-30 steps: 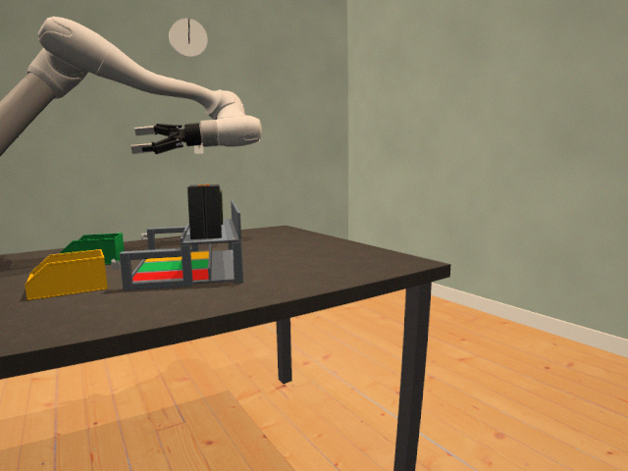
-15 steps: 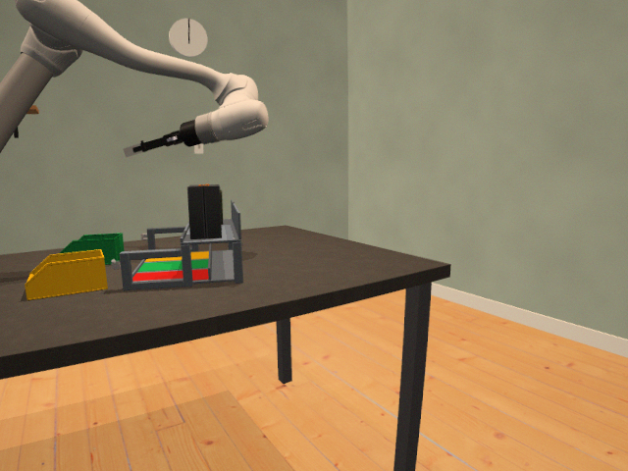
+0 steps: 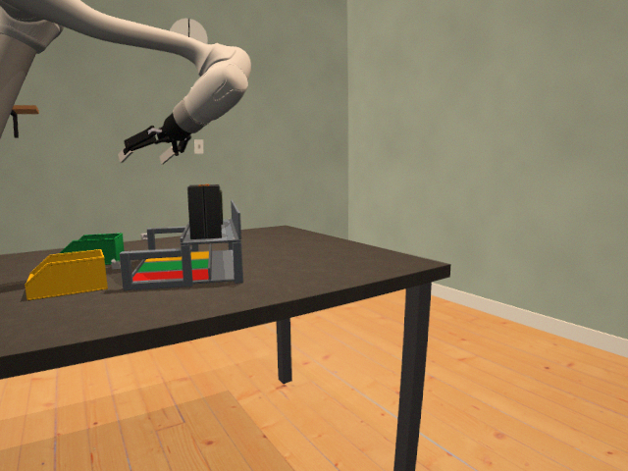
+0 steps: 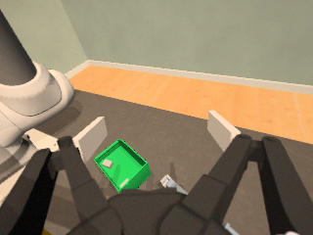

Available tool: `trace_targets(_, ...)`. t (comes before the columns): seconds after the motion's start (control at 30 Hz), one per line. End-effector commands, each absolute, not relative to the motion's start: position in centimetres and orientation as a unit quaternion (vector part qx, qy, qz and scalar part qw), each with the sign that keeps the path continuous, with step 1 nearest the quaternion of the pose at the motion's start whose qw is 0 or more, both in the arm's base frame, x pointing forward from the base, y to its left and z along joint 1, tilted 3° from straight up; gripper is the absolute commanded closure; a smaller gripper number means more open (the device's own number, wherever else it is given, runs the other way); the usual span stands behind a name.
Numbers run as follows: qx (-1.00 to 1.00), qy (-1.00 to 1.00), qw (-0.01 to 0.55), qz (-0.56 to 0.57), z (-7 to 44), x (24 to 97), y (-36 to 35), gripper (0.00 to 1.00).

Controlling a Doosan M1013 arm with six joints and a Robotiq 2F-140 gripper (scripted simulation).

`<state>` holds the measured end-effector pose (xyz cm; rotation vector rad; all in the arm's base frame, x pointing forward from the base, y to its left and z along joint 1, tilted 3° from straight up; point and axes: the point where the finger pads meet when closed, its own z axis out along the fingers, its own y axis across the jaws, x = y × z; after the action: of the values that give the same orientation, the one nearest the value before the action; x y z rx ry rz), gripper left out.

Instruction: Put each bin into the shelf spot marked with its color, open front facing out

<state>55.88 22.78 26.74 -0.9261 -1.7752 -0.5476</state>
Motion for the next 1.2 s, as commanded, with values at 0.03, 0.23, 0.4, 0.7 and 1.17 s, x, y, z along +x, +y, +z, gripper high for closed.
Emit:
trace_targets(0.03, -0.473, -0.719, 0.458, -0.222, 25.5, 56.3, 20.3, 0.0)
trace_targets(0.23, -0.571, -0.687, 0.396, -0.214, 24.0, 56.7, 17.2, 0.0)
trace_targets(0.4, -0.638, -0.657, 0.346, -0.206, 22.9, 57.1, 14.9, 0.0)
trace_targets(0.7, -0.753, -0.584, 0.24, -0.186, 20.7, 57.8, 10.4, 0.0)
trace_targets(1.17, -0.849, -0.488, 0.122, -0.16, 18.5, 58.6, 5.8, 0.0)
